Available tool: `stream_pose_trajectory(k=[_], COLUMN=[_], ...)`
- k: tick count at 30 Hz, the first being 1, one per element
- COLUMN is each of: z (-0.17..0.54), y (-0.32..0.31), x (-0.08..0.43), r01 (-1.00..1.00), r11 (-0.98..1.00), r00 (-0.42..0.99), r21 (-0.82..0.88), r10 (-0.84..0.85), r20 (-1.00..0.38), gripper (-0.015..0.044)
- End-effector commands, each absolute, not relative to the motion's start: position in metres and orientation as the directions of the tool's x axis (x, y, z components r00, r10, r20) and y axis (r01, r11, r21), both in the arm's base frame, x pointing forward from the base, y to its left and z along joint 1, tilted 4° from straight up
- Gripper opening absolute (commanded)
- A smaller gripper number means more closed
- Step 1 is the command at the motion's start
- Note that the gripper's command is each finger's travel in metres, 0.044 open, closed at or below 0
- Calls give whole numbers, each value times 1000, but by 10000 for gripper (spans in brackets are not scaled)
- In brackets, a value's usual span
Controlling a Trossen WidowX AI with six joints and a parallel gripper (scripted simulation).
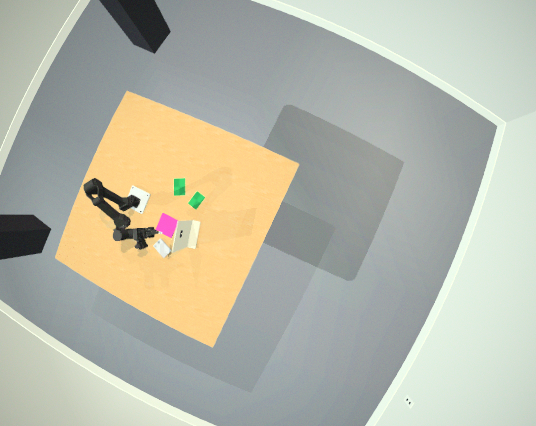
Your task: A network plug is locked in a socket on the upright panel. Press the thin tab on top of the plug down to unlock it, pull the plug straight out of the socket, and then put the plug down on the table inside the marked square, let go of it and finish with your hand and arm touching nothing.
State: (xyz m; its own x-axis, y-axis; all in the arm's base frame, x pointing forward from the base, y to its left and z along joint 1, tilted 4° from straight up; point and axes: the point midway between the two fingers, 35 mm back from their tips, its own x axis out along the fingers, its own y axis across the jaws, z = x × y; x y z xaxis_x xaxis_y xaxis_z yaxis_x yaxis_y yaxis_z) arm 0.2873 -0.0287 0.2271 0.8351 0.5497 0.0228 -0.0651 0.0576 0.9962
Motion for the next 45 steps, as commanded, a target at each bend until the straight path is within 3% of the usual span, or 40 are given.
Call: stream_pose_trajectory(k=[1, 24, 45], z=[229, 180, 125], y=[-29, -19, -12], x=[289, 313, 274], r01=[-43, 344, 680], r11=[39, -119, -87], r00=[845, 910, 732], r21=[998, 931, 728], r10=[534, 286, 31], r20=[16, -300, -680], gripper=[0, 0, 0])
